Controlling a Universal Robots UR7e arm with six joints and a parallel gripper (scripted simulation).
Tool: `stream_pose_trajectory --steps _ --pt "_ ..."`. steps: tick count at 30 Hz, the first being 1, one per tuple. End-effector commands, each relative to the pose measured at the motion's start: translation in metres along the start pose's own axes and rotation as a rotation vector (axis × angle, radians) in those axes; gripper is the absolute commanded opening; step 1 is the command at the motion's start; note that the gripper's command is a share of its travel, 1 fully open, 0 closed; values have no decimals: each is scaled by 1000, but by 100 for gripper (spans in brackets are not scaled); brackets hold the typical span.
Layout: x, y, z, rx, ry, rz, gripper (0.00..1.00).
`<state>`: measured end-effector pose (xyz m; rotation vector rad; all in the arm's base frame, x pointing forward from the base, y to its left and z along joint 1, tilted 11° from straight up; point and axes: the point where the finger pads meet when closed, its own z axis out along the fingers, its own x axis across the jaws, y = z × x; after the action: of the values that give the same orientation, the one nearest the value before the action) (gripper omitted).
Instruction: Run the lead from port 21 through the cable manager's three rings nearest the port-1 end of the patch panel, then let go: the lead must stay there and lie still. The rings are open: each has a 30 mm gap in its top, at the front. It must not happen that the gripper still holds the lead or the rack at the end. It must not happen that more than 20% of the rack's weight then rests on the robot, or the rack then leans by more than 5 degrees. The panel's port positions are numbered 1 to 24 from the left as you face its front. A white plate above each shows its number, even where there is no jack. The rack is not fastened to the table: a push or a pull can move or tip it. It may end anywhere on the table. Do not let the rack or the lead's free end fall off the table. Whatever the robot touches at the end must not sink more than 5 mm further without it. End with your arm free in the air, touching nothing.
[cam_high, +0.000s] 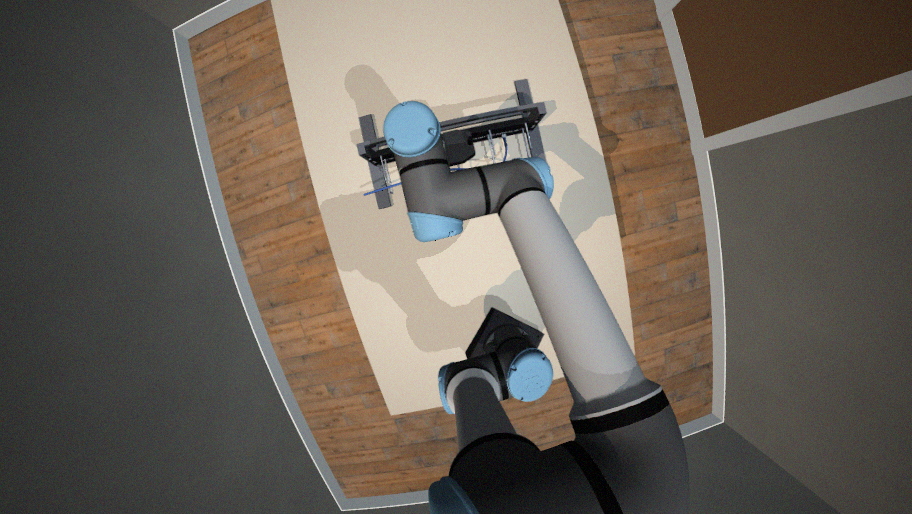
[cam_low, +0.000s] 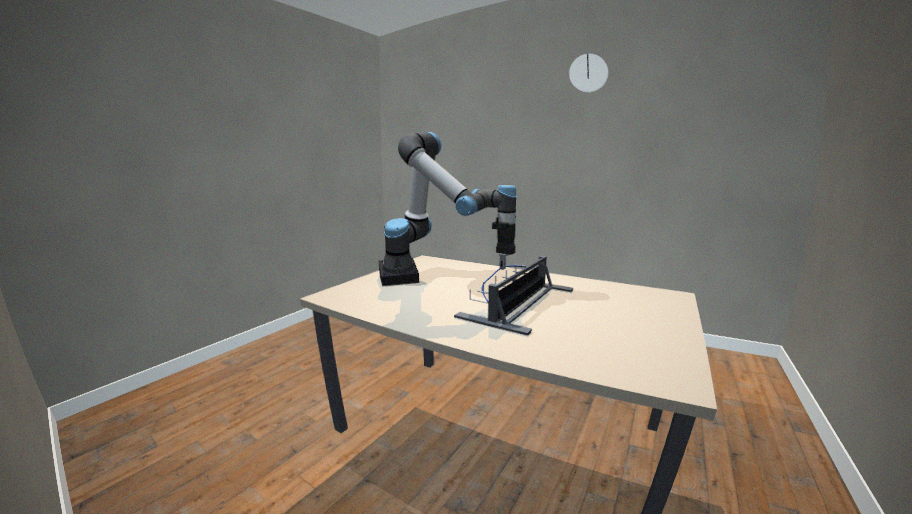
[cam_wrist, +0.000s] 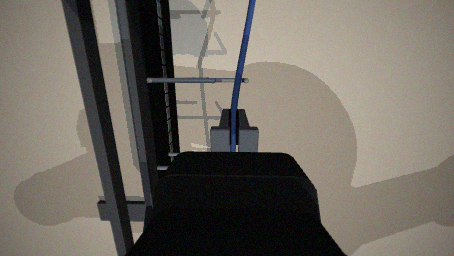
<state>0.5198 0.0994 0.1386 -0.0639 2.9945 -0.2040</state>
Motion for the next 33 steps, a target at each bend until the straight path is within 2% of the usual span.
stream_pose_trajectory --steps 1,33 --pt "-2 6 -3 -15 -10 -4 0" --pt "-2 6 8 -15 -10 -4 0"
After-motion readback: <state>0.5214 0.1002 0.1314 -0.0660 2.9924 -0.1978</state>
